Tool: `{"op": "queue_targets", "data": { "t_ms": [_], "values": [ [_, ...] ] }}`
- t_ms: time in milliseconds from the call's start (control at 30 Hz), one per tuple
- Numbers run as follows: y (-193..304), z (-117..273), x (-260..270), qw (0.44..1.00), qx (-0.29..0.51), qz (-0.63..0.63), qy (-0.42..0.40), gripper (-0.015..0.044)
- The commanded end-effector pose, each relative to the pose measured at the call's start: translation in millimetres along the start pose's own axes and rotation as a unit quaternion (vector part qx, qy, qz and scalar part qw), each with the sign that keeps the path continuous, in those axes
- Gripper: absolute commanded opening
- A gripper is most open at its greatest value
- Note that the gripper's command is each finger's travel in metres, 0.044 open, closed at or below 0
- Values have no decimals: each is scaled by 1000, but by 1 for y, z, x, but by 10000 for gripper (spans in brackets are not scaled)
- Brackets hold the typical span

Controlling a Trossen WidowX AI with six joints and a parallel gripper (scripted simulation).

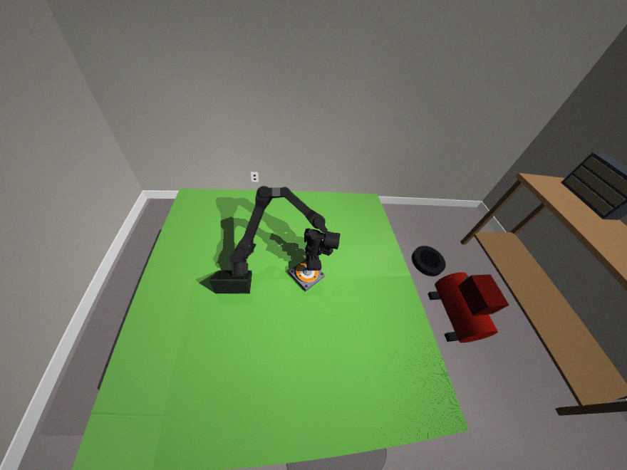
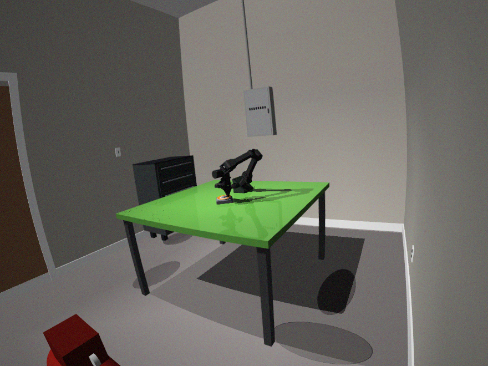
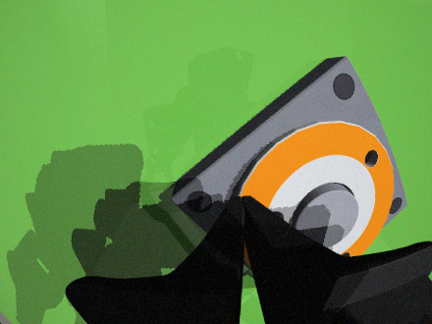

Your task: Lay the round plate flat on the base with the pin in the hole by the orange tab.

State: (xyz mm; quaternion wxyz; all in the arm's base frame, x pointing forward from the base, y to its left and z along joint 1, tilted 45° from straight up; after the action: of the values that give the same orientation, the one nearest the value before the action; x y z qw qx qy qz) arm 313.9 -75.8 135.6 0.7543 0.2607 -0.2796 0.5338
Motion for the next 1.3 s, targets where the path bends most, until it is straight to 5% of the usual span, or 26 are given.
{"op": "queue_targets", "data": {
  "t_ms": [0, 1267],
  "values": [
    [7, 0, 0, 1000, 1, -4, 0, 0],
    [34, 17, -7, 1000, 2, -4, 1, 0]
  ]
}}
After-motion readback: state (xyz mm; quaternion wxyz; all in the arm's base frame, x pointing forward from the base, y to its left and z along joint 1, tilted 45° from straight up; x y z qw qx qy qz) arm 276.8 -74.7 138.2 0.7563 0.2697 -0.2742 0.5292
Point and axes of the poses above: the point midway between the two fingers, 35 mm back from their tips, its own z axis back along the fingers, its own x axis across the jaws, y = z × x, the point moved 9 cm from there along z, back along the fingers, and after that the axes turned 11 degrees about -z, right-handed, at the moved point
